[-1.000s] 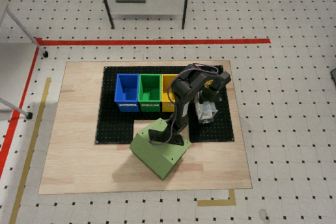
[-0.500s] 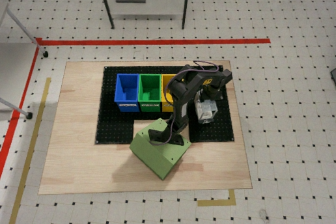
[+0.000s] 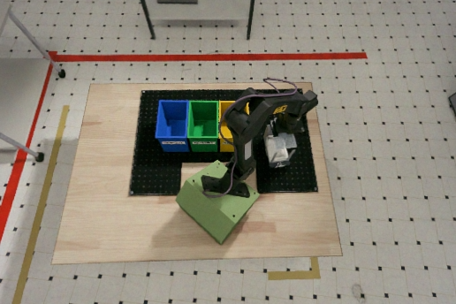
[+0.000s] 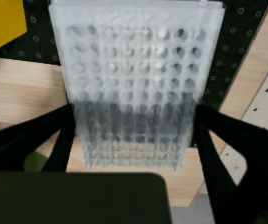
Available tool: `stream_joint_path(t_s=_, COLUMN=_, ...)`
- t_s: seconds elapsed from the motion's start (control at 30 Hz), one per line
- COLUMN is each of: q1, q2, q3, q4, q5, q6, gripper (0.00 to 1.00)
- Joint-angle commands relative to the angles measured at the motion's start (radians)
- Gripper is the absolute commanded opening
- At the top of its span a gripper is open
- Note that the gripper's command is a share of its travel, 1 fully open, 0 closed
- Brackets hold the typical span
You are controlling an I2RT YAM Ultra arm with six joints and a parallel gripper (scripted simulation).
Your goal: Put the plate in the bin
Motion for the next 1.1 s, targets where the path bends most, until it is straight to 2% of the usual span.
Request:
stream_joint_path(t_s=0.0, q1=-0.022, q2=-0.036, q3=0.038, q4=-0.047, q5=-0.022, q6=-0.012, gripper=0.0)
stream_joint_path(t_s=0.77, q1=-0.078, q2=-0.071, q3=0.139, q4=-0.192, q5=-0.059, q6=-0.054, gripper=0.0)
stream_joint_path(t_s=1.07, q1=-0.084, q2=-0.071, q3=0.144, q4=-0.199, q5=-0.064, q6=-0.06, gripper=0.0)
